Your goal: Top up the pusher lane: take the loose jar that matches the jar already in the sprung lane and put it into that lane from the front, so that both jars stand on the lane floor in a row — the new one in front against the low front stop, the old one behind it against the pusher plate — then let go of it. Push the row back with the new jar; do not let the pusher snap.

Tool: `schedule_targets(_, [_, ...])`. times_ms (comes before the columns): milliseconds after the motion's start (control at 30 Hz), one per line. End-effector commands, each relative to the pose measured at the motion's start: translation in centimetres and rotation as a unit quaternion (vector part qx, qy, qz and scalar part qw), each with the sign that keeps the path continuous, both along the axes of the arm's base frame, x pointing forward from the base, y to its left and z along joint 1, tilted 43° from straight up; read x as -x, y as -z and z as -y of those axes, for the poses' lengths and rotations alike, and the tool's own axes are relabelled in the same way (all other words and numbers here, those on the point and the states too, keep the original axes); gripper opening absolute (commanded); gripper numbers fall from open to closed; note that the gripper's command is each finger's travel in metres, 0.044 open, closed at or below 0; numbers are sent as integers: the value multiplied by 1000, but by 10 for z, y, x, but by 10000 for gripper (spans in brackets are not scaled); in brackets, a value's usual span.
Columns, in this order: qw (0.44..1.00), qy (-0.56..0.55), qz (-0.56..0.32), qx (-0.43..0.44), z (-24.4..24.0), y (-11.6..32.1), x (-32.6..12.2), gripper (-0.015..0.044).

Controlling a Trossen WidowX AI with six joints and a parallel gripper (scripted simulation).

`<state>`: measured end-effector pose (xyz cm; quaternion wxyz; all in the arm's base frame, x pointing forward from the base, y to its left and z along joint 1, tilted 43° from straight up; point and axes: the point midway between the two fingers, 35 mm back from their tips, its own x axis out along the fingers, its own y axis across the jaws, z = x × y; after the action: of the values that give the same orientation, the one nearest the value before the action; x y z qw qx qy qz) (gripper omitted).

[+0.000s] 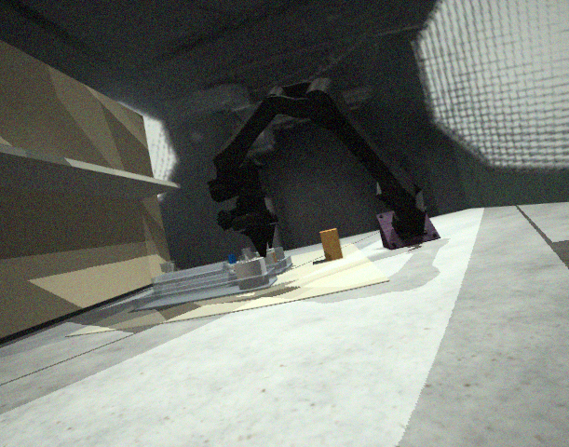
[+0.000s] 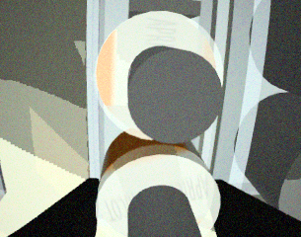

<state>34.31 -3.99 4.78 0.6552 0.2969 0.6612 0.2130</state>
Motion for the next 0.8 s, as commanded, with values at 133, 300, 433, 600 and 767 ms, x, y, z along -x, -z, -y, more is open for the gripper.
schedule_targets(133, [1000,2,13,-5,-4,1,-6,0])
schedule_targets(300, [1000,2,13,-5,-5,2,-5,0])
schedule_targets(433, [1000,2,13,-5,-6,3,-5,0])
schedule_targets(600, [1000,2,13,-5,-7,4,-5,0])
schedule_targets(767, [1000,2,13,-5,-9,5,-5,0])
